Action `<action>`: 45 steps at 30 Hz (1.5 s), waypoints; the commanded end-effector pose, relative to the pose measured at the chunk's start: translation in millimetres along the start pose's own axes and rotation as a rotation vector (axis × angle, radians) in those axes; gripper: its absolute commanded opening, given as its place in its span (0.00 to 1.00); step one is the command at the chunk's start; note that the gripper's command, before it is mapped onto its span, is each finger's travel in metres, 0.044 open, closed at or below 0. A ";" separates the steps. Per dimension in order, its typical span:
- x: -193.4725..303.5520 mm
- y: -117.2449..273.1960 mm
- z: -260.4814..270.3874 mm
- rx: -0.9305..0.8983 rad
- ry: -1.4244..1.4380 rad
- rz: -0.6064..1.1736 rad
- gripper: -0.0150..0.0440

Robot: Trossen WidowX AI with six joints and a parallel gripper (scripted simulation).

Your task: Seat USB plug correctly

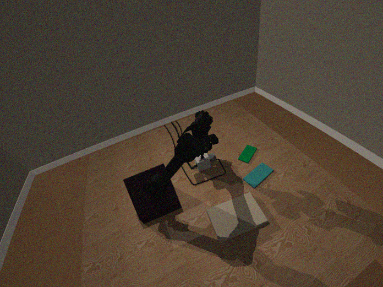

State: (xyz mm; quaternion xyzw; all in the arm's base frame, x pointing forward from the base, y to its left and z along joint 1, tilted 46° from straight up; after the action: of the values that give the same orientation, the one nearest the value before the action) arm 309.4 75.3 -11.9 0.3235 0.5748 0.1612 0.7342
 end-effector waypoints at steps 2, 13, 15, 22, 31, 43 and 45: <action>-0.3 -2.4 -1.3 0.001 0.005 -0.005 0.25; -0.3 -3.7 -1.3 0.000 0.005 -0.005 0.25; -0.3 -4.0 -1.3 0.000 0.005 -0.005 0.25; -0.2 -4.8 -1.3 0.000 0.005 -0.005 0.25; -0.2 -5.9 -1.3 0.000 0.005 -0.005 0.25; -0.1 -7.3 -1.3 0.000 0.005 -0.005 0.25; -0.1 -7.3 -1.3 0.000 0.005 -0.005 0.25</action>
State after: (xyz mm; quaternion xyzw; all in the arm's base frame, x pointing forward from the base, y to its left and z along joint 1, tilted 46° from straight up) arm 309.1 74.3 -14.6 0.3212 0.5752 0.1648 0.7340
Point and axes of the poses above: the point midway between the two fingers, 35 mm back from their tips, its own y axis back along the fingers, its own z axis across the jaws, x = y × z, the point moved 8 cm from there along y, back along the fingers, and after that the axes turned 3 degrees about -y, right-handed, at the moved point
